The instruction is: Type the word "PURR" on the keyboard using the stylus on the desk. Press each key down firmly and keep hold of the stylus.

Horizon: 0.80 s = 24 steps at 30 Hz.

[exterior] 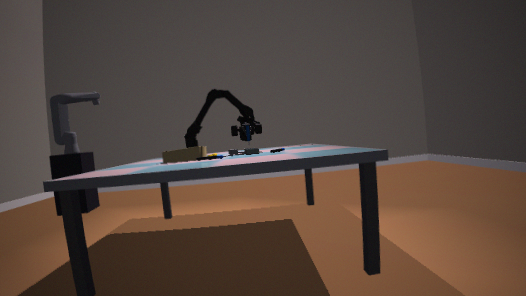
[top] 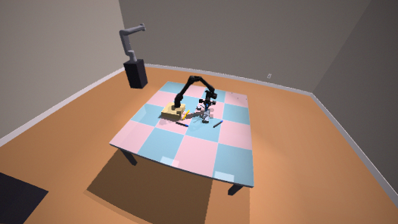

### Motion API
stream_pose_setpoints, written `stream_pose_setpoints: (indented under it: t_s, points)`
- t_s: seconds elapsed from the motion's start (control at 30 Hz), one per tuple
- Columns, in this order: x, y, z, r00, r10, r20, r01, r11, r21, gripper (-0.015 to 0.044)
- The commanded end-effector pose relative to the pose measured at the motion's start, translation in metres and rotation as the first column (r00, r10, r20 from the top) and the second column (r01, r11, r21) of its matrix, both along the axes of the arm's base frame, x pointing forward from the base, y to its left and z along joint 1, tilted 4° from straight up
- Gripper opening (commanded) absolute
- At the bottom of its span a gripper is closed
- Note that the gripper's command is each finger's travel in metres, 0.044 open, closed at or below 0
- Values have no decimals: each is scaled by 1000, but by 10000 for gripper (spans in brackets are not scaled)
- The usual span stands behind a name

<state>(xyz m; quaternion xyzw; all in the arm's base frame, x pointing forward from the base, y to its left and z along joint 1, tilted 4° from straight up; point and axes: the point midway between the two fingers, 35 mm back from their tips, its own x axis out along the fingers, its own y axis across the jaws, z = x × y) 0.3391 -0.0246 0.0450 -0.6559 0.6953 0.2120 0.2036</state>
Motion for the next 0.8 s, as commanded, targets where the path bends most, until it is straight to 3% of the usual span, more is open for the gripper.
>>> stream_pose_setpoints:
  t_s: [0.0,0.3,0.77]
  points:
    - [9,-20,0,1000,0,-1,0,1000,-3,0]
    - [27,-69,3,1000,-2,-5,2,1000,-20,0]
    - [26,-69,-17,1000,-2,-5,2,1000,-20,0]
